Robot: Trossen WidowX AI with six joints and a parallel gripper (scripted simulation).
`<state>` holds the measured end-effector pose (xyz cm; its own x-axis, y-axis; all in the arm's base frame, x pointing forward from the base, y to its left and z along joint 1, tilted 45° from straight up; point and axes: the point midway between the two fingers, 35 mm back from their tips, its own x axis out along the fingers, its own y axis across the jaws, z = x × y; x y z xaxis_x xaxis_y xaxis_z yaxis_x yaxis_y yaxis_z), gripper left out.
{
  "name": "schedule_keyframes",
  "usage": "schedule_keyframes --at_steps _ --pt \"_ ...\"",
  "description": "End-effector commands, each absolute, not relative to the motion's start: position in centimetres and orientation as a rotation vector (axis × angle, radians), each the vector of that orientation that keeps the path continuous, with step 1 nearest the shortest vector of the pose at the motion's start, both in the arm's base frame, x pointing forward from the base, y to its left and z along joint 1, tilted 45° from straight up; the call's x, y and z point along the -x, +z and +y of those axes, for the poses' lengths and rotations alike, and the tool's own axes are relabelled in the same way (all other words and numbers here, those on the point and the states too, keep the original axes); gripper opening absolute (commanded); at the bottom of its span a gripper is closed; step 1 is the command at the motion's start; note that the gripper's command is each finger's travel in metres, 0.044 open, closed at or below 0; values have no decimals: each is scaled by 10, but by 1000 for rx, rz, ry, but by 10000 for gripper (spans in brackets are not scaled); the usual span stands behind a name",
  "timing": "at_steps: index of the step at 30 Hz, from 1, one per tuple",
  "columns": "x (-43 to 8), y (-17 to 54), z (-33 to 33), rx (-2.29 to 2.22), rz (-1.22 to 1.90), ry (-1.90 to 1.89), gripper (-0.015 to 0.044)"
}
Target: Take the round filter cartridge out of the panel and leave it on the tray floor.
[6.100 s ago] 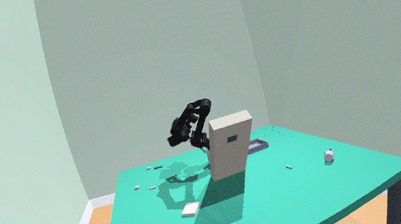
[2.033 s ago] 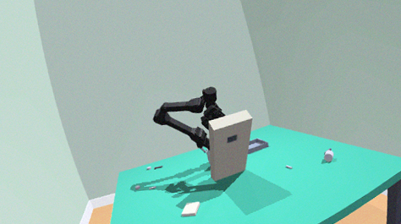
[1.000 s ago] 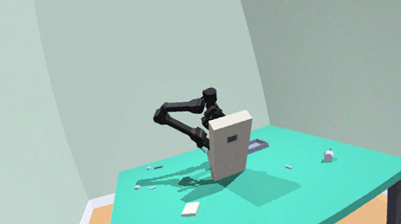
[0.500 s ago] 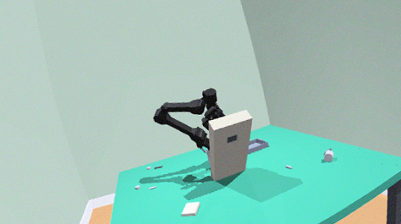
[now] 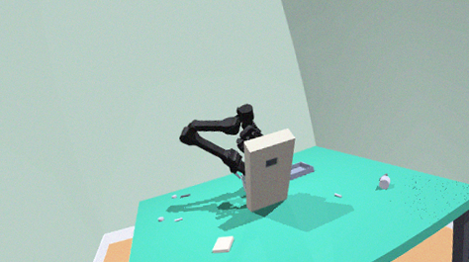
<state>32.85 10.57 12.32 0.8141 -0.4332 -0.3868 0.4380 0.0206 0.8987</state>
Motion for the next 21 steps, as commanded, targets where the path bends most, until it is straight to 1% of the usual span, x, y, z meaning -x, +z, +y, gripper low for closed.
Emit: schedule_keyframes --at_steps 1,15,21 --pt "-331 121 104 -1396 10 -679 99" --pt "-333 120 103 -1396 10 -679 99" --pt "-330 123 106 -1390 5 -671 59"
